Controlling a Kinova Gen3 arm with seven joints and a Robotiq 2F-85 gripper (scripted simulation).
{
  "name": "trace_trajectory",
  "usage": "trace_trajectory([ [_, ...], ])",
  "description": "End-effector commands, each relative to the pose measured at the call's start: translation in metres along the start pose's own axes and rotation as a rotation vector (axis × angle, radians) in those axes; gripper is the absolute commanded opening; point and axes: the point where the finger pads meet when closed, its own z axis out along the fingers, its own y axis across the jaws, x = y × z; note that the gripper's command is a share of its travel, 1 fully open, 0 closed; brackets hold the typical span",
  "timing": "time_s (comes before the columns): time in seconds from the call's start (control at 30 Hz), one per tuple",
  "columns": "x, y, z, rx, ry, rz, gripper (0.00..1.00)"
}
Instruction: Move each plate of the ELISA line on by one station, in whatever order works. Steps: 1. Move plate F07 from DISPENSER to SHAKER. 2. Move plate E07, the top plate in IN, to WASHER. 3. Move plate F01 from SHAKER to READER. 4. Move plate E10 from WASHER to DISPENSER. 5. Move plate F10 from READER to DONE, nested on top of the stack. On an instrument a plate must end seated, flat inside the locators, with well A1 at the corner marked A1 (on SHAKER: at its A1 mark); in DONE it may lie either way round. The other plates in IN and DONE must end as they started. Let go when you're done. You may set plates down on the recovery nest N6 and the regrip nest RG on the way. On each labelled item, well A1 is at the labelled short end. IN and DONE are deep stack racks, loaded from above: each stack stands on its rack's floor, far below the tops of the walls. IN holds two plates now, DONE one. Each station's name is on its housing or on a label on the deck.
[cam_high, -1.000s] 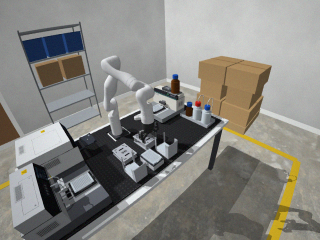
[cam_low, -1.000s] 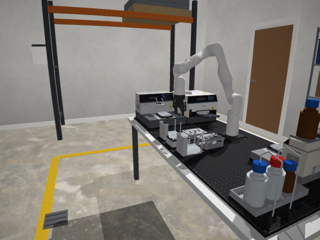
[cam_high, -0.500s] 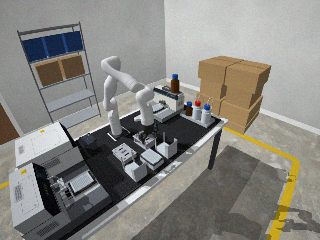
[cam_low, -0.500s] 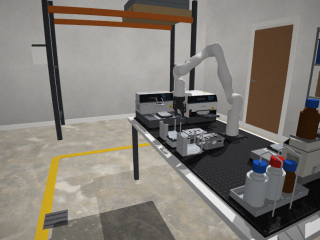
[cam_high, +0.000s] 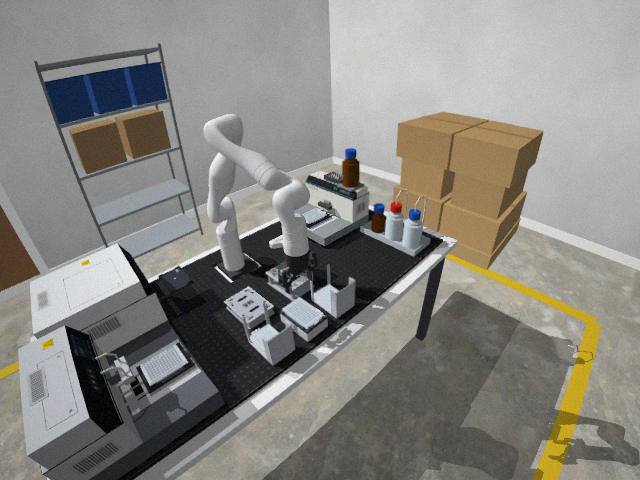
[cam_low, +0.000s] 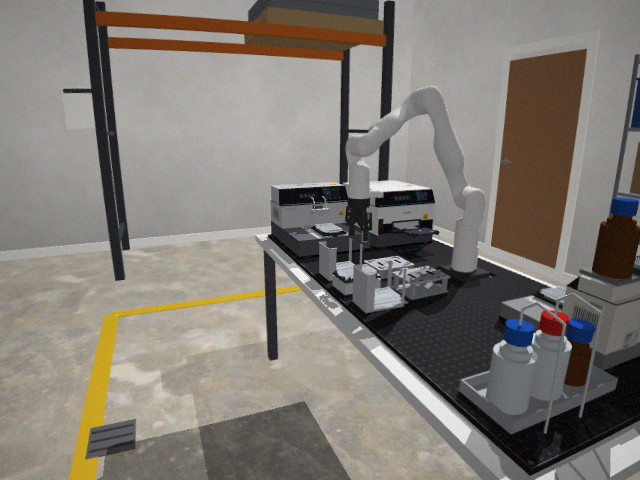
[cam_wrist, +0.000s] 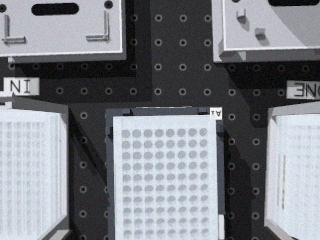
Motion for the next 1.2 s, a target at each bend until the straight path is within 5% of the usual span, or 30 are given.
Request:
trace_trajectory([
  [0.0, -0.001, 0.0, 0.002, 0.0, -0.002, 0.0, 1.0],
  [1.17, -0.001, 0.0, 0.042, 0.0, -0.002, 0.0, 1.0],
])
